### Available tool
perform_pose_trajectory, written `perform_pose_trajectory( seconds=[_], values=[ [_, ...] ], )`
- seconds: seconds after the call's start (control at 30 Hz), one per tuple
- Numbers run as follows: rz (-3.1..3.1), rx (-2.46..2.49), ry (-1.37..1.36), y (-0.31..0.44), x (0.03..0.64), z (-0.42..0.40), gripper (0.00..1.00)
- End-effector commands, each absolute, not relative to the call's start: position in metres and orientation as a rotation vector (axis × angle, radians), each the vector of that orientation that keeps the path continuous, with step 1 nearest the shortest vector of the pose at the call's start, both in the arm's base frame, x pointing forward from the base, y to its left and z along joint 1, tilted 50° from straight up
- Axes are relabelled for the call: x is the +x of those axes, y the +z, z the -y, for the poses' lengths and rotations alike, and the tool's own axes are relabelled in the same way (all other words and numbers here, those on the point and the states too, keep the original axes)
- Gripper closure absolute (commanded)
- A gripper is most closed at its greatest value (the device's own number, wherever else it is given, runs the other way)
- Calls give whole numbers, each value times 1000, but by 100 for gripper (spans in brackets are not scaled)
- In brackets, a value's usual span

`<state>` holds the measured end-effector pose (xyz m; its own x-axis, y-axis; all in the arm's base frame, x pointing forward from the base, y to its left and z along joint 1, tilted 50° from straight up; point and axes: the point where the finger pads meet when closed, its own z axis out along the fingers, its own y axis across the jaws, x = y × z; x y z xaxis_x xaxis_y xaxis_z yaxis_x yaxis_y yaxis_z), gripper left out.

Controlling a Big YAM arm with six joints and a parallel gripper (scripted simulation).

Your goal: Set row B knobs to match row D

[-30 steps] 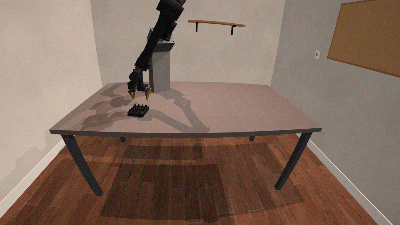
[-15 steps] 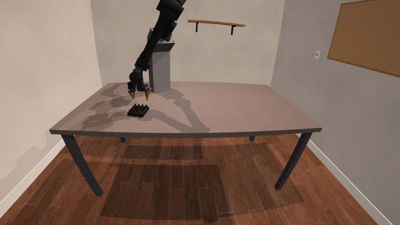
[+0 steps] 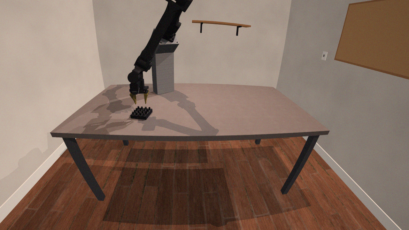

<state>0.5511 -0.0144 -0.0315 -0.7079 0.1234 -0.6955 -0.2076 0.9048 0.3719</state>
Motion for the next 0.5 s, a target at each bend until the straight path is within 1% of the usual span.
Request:
perform_pose_trajectory(
  seconds=[0.0,0.1,0.17,0.47],
  values=[
    [-2351,-99,553,-55,531,10,82],
    [-2351,-99,553,-55,531,10,82],
    [-2325,-108,541,-48,542,12,82],
    [-2314,-109,538,-41,544,13,82]
  ],
)
